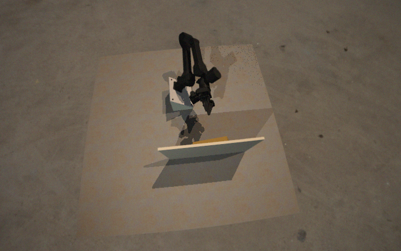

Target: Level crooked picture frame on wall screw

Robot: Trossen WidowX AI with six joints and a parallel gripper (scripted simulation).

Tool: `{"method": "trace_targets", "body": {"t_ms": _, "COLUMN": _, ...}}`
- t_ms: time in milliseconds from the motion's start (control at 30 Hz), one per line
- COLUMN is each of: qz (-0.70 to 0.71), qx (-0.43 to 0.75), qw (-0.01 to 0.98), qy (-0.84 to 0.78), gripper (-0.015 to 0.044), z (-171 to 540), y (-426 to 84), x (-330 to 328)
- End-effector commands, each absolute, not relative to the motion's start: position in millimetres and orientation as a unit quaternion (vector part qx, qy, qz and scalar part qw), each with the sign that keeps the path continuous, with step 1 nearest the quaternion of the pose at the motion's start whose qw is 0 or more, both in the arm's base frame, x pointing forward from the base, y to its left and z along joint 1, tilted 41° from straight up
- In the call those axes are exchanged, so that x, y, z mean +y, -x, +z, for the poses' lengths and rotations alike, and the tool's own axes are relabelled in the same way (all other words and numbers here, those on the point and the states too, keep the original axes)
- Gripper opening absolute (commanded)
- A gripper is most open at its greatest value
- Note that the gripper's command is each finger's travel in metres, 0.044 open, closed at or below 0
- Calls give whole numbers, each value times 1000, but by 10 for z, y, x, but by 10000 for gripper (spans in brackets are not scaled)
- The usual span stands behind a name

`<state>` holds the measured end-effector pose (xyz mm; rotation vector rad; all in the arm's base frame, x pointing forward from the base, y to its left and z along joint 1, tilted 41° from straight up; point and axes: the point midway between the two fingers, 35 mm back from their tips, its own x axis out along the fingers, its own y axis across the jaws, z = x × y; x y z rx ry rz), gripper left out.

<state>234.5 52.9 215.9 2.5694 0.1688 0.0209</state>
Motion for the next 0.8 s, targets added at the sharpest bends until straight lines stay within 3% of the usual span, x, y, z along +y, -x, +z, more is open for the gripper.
{"method": "trace_targets", "body": {"t_ms": 0, "qz": 12, "qx": 59, "qw": 274, "qy": -960, "gripper": 260, "z": 2053, "y": -2504, "x": 646}}
{"method": "trace_targets", "body": {"t_ms": 767, "qz": 18, "qx": 56, "qw": 269, "qy": -961, "gripper": 260, "z": 1987, "y": -2798, "x": 777}}
